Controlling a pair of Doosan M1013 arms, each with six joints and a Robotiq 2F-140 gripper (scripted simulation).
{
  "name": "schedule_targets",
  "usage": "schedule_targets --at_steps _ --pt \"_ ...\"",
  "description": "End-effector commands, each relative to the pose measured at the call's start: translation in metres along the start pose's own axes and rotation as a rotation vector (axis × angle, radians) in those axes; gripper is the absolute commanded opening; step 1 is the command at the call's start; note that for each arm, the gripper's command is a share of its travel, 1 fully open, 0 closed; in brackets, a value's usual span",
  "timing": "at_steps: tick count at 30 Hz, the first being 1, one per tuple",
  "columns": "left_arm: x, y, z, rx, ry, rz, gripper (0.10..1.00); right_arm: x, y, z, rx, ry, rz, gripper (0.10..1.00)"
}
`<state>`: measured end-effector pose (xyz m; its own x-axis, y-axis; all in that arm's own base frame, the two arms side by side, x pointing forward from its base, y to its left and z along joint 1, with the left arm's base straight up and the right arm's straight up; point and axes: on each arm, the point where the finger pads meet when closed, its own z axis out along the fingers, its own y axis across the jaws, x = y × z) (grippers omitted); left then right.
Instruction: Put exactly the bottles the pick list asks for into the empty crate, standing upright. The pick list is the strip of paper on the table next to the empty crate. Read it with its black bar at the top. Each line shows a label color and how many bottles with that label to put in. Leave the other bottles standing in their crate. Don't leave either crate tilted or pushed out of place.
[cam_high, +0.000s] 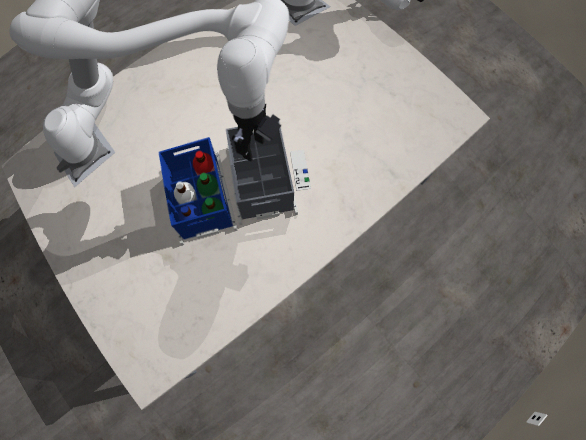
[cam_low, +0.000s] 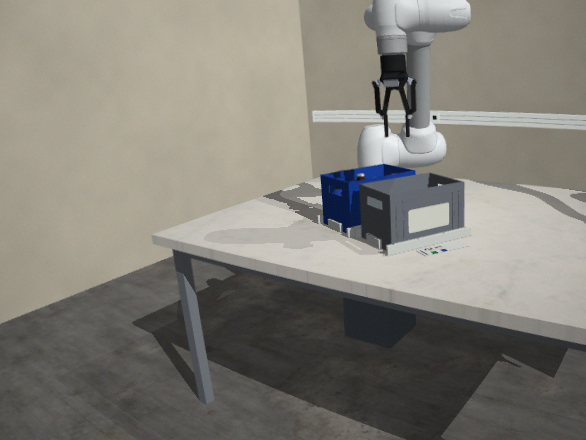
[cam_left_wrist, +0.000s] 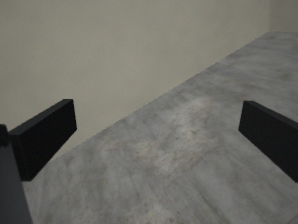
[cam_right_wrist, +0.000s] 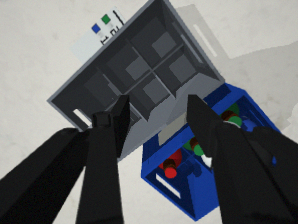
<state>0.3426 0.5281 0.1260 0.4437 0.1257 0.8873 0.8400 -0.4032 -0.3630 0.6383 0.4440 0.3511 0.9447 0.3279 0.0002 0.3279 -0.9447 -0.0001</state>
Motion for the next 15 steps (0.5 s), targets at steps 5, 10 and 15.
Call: schedule_targets --at_steps 5,10,15 --pt "0.001 0.0 0.0 0.0 0.001 0.0 1.0 0.009 -0.036 -0.004 0.001 0.001 0.0 0.442" --pt "0.001 0.0 0.0 0.0 0.001 0.0 1.0 0.015 -0.061 -0.005 0.001 0.001 0.0 0.442" --pt "0.001 0.0 0.0 0.0 0.001 0.0 1.0 0.019 -0.075 -0.006 0.001 0.001 0.0 0.442"
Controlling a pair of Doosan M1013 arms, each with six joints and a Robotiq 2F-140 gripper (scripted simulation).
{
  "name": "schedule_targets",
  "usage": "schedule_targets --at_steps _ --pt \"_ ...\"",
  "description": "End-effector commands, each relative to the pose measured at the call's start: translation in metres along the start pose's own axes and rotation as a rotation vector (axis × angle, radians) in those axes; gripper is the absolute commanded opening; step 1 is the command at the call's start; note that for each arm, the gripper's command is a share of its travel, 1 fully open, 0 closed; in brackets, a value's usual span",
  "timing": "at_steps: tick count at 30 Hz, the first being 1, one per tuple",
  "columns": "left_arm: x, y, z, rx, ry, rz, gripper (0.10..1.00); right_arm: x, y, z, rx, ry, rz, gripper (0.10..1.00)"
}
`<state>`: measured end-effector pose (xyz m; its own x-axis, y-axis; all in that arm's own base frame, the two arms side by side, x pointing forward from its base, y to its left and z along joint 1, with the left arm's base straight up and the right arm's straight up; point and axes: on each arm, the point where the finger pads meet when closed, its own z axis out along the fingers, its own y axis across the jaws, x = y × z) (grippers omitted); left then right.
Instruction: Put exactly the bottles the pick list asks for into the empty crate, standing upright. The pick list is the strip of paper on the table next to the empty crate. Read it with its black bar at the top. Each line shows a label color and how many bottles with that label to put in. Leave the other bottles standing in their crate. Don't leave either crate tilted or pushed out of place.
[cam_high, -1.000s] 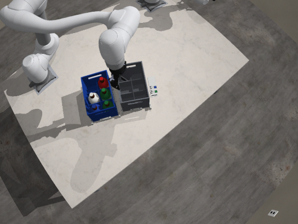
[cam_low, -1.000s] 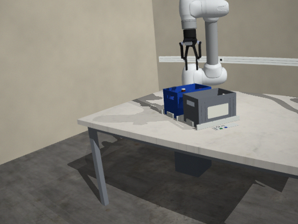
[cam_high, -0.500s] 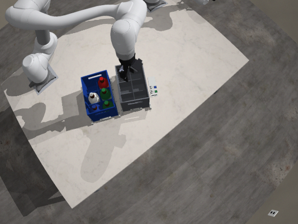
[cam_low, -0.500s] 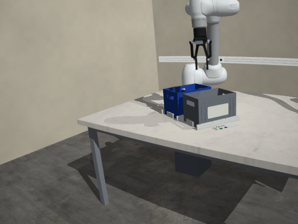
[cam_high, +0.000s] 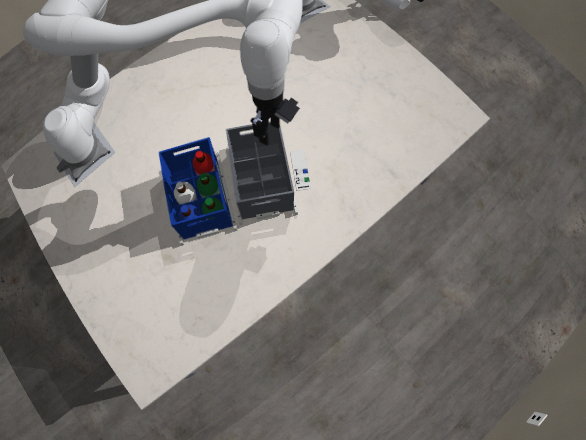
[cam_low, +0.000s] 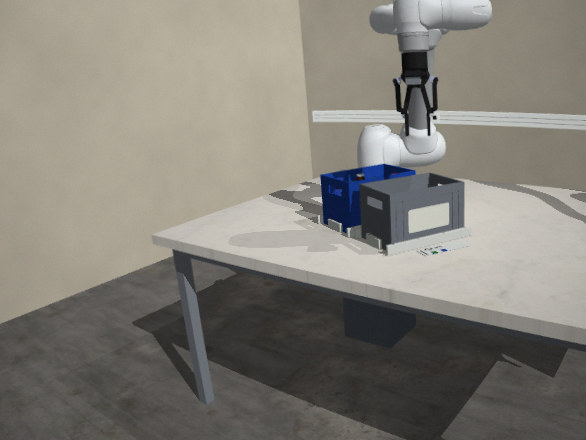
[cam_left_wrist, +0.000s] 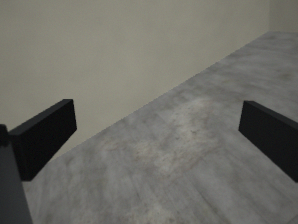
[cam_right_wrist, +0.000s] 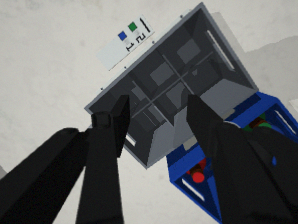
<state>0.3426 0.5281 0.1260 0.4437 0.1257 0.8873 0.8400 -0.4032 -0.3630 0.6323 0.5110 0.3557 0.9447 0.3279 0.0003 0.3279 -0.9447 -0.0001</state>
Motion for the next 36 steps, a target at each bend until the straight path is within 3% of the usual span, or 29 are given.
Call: schedule_targets --at_steps 1,36 --pt "0.001 0.0 0.0 0.0 0.001 0.0 1.0 0.004 -0.015 -0.002 0.001 0.001 0.0 0.442" --pt "0.001 0.0 0.0 0.0 0.001 0.0 1.0 0.041 -0.165 -0.013 0.001 0.001 0.0 0.442"
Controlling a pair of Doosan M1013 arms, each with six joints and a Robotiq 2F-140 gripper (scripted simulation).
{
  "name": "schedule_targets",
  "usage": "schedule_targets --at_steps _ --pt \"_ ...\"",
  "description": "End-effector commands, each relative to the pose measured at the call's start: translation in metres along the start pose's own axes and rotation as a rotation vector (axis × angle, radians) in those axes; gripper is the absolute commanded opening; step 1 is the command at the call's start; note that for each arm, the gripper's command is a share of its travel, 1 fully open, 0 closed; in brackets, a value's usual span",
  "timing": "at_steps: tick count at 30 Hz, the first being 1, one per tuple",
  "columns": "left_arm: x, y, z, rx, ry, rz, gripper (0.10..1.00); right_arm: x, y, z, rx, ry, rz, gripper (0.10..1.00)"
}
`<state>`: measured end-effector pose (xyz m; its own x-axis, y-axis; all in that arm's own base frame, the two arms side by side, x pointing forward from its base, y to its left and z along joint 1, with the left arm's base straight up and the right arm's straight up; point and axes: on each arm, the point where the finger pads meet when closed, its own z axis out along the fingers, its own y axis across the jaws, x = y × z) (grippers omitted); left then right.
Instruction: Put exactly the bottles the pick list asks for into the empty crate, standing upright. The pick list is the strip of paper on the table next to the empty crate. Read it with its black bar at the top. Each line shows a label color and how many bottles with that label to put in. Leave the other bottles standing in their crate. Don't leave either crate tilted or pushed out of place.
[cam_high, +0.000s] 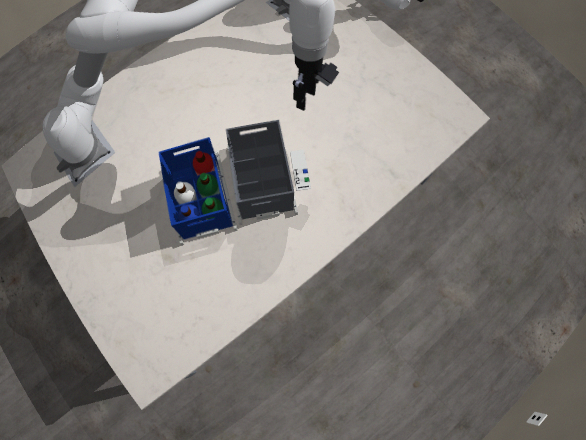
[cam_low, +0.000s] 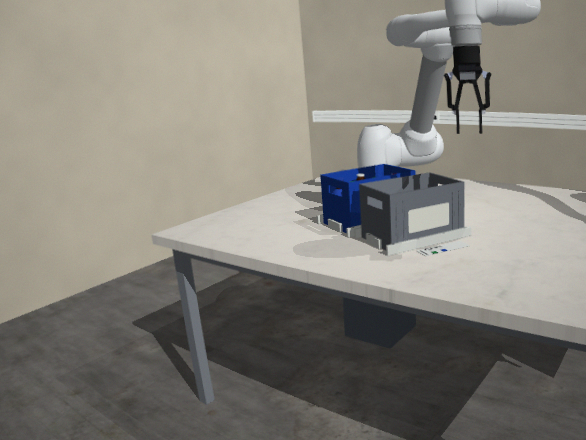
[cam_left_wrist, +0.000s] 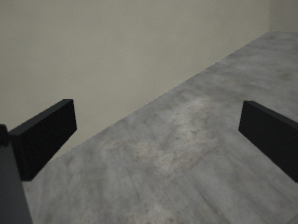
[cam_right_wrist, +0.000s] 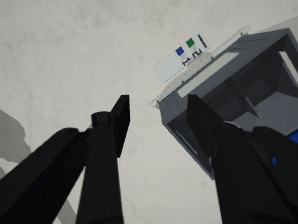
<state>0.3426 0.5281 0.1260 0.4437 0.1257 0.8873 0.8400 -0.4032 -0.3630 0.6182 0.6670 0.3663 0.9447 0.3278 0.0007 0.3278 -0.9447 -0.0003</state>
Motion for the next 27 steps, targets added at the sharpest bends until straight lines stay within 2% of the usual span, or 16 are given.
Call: schedule_targets --at_steps 1,27 --pt "0.001 0.0 0.0 0.0 0.001 0.0 1.0 0.005 -0.018 -0.003 0.001 0.001 0.0 0.442" --pt "0.001 0.0 0.0 0.0 0.001 0.0 1.0 0.034 -0.134 -0.011 0.001 0.001 0.0 0.442"
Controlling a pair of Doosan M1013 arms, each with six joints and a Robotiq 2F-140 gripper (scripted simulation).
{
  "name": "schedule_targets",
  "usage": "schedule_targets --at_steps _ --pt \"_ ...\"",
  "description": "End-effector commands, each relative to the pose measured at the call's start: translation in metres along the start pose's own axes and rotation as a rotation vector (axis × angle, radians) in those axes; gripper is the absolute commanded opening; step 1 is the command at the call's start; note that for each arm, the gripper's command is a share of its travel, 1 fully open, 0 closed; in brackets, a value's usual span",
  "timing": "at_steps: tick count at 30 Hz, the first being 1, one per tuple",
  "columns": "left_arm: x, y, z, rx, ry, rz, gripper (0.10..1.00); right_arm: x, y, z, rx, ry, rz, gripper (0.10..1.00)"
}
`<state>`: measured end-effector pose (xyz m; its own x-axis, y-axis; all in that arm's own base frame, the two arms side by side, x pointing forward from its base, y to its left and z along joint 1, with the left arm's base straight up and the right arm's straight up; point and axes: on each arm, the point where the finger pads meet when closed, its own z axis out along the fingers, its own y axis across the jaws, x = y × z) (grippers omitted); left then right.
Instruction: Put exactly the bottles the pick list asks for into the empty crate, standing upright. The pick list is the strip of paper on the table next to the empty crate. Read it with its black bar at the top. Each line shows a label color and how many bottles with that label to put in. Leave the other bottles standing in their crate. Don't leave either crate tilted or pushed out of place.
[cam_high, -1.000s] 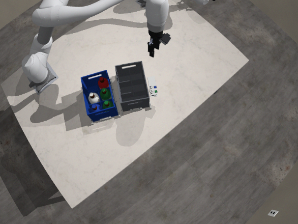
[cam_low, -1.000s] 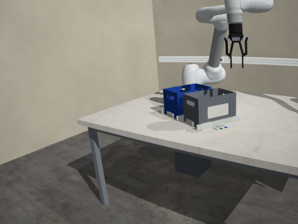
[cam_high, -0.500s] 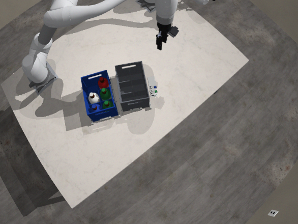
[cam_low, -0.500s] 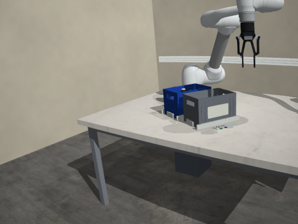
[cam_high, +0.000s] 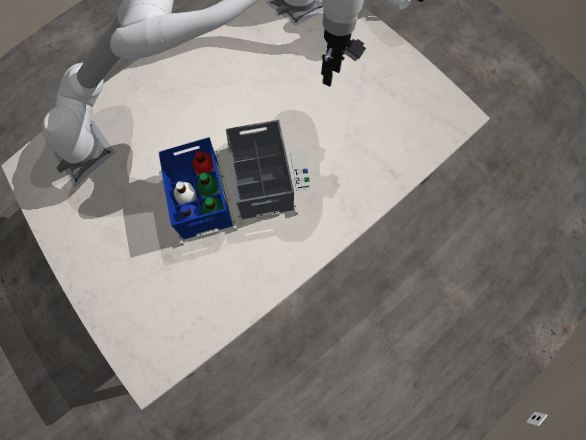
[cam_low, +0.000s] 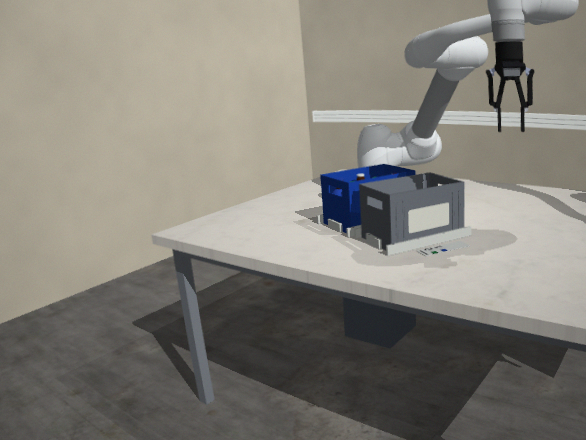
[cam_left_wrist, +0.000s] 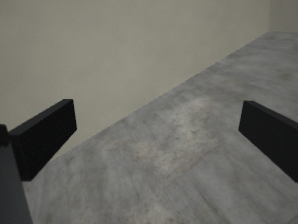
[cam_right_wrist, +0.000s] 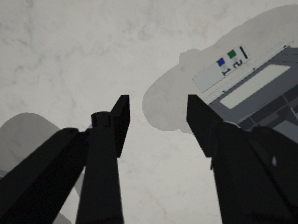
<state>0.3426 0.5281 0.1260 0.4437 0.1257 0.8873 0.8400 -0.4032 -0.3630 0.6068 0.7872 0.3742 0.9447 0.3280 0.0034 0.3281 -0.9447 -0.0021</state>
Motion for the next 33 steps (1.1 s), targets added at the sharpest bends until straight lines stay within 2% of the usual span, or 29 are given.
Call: schedule_targets --at_steps 1,3,14,33 --pt "0.001 0.0 0.0 0.0 0.001 0.0 1.0 0.006 -0.021 -0.003 -0.001 -0.002 0.0 0.442" --pt "0.001 0.0 0.0 0.0 0.001 0.0 1.0 0.006 -0.021 -0.003 -0.001 -0.002 0.0 0.442" --pt "0.001 0.0 0.0 0.0 0.001 0.0 1.0 0.019 -0.073 -0.007 -0.001 -0.002 0.0 0.442" --pt "0.001 0.0 0.0 0.0 0.001 0.0 1.0 0.019 -0.073 -0.007 -0.001 -0.002 0.0 0.442"
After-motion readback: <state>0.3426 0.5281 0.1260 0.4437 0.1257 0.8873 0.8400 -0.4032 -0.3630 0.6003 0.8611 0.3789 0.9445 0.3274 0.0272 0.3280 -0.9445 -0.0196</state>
